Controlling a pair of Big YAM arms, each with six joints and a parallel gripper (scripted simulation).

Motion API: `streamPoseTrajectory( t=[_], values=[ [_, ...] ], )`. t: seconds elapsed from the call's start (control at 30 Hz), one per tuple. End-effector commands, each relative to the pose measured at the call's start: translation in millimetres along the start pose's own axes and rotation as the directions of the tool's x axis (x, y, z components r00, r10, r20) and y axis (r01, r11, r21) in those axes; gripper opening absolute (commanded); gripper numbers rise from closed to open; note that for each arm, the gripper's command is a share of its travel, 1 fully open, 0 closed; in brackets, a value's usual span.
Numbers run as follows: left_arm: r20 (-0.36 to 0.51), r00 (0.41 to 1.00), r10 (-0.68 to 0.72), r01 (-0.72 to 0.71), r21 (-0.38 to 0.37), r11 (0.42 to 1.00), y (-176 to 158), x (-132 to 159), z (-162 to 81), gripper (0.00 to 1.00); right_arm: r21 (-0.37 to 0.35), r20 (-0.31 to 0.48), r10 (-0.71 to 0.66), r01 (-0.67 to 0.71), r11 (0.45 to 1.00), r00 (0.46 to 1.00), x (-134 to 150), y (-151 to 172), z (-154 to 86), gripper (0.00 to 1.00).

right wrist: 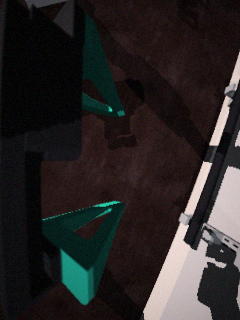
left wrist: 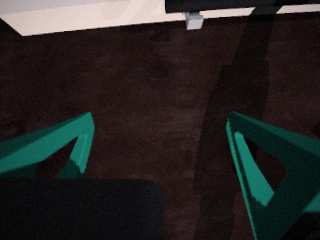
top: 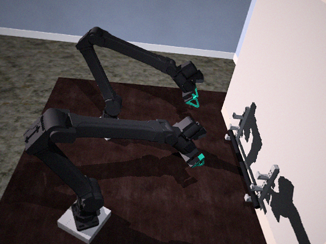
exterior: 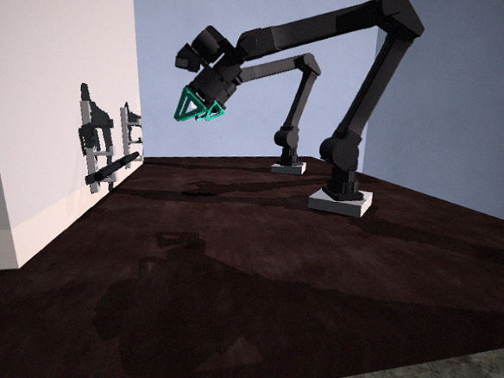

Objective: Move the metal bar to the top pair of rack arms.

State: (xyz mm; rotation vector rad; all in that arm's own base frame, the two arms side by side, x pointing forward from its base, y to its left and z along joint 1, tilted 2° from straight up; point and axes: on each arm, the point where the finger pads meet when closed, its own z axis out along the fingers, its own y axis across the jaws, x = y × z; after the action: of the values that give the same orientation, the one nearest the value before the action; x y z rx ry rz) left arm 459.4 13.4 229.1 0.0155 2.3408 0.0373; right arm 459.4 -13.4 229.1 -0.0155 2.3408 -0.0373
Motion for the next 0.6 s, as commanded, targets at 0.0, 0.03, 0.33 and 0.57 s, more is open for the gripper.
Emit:
streamPoseTrajectory(
  t=[0.0,0.03,0.33,0.57],
  values=[
    [0.011,1.000,0.000,0.000,0.000,1.000,0.1,-4.8,-2.4,1.00,0.000,0.011,0.000,0.000,1.000,1.000,-4.8,-0.2,-2.4,1.00],
    [0.011,1.000,0.000,0.000,0.000,1.000,0.1,-4.8,-2.4,1.00,0.000,0.011,0.000,0.000,1.000,1.000,-4.8,-0.2,-2.4,1.00],
    [0.011,1.000,0.000,0.000,0.000,1.000,0.1,-4.8,-2.4,1.00,0.000,0.011,0.000,0.000,1.000,1.000,-4.8,-0.2,-2.4,1.00],
    [0.004,1.000,0.011,-0.011,-0.005,1.000,-1.0,0.0,1.9,1.00,0.007,0.002,-0.010,0.010,1.000,1.000,-0.2,-0.8,2.0,1.00]
  ],
)
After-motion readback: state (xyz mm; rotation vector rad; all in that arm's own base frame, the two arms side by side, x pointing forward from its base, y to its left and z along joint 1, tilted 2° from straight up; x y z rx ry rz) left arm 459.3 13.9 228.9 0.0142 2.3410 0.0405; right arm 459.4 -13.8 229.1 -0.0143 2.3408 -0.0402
